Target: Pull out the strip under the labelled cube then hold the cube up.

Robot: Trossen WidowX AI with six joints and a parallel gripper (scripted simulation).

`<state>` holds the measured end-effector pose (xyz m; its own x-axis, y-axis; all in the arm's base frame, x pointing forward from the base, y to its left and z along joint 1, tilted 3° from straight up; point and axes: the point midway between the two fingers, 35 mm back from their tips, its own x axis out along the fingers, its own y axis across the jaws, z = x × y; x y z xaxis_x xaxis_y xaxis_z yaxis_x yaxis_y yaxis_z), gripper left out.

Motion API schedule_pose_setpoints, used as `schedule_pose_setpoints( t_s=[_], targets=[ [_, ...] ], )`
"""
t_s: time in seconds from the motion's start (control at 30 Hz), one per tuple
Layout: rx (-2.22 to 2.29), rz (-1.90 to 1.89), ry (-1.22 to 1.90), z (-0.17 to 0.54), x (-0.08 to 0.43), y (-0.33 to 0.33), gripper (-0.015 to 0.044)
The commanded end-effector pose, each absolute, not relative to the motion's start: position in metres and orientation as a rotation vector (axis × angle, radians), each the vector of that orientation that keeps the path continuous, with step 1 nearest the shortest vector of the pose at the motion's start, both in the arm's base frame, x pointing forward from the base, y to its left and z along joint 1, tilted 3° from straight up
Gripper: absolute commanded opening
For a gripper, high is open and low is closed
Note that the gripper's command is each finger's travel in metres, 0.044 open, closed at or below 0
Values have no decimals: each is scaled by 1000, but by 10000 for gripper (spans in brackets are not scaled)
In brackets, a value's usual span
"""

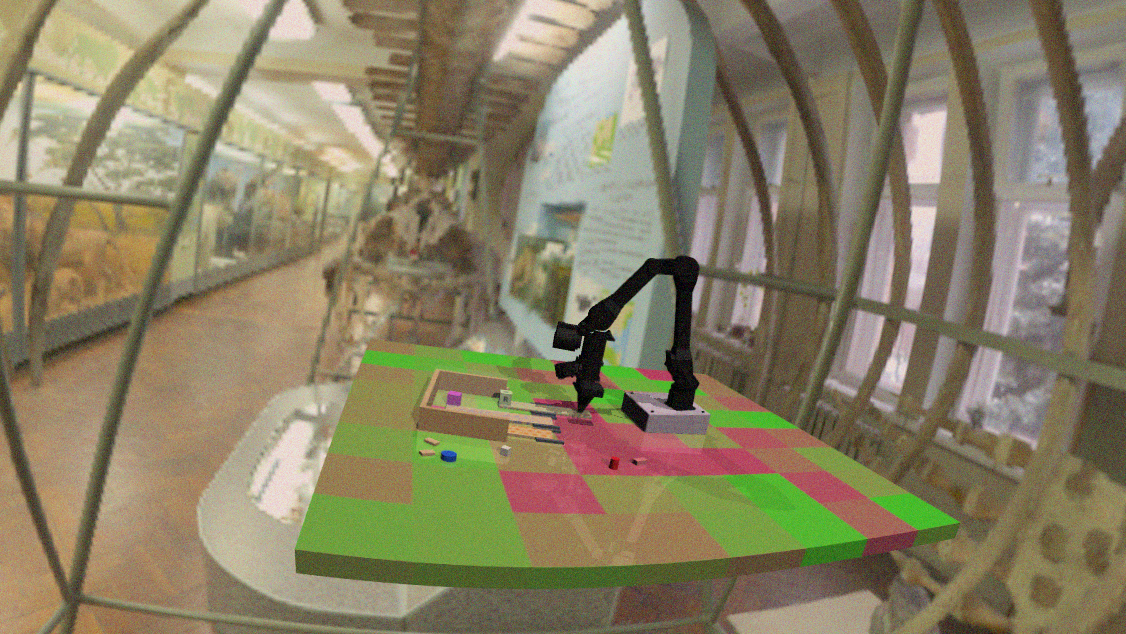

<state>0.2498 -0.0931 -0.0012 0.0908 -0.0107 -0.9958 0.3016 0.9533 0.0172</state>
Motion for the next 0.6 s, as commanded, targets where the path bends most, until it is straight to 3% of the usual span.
schedule_pose_setpoints(
  t_s=[0.0,0.57],
  targets=[
    [245,-226,1493,-7,235,-88,0],
    [245,-226,1495,-9,212,-80,0]
  ],
)
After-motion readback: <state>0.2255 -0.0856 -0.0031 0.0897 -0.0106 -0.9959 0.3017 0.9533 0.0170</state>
